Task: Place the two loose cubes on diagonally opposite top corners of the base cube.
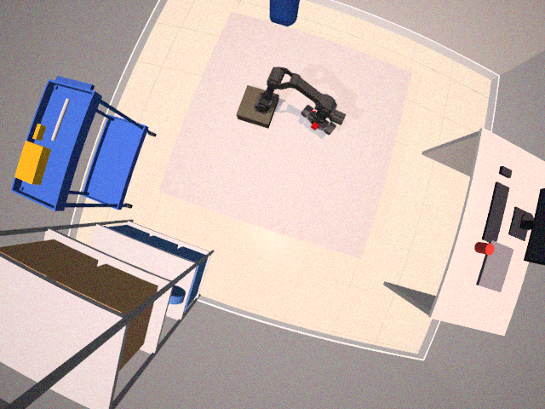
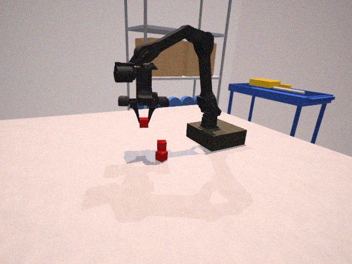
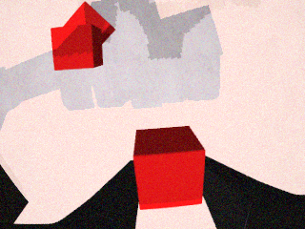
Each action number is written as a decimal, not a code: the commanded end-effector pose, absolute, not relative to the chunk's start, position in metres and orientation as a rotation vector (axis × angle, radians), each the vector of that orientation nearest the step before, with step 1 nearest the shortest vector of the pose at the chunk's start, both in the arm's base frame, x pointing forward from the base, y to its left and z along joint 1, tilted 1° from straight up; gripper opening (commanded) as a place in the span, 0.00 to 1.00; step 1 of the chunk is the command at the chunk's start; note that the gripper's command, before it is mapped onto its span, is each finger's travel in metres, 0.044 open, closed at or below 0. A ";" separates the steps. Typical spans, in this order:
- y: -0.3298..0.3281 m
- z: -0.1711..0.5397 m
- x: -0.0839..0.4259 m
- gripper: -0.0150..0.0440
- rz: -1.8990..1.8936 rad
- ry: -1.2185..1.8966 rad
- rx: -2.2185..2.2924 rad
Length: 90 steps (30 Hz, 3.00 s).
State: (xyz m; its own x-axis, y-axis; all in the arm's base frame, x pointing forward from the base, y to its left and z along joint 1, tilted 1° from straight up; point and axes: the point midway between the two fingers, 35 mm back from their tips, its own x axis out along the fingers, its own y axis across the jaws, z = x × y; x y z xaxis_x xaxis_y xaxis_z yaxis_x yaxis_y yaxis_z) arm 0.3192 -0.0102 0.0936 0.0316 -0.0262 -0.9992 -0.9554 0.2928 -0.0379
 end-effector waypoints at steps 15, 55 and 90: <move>0.048 0.090 0.315 0.43 0.936 1.323 -0.993; 0.113 0.056 0.295 0.43 0.923 1.328 -0.957; 0.113 0.025 0.297 0.43 0.925 1.327 -0.959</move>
State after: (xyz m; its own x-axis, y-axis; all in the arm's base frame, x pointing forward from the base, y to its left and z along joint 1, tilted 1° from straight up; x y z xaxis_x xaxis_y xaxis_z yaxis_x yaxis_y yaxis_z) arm 0.2966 0.1127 0.0247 0.0336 -0.0057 -0.9994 -0.9383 0.3441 -0.0335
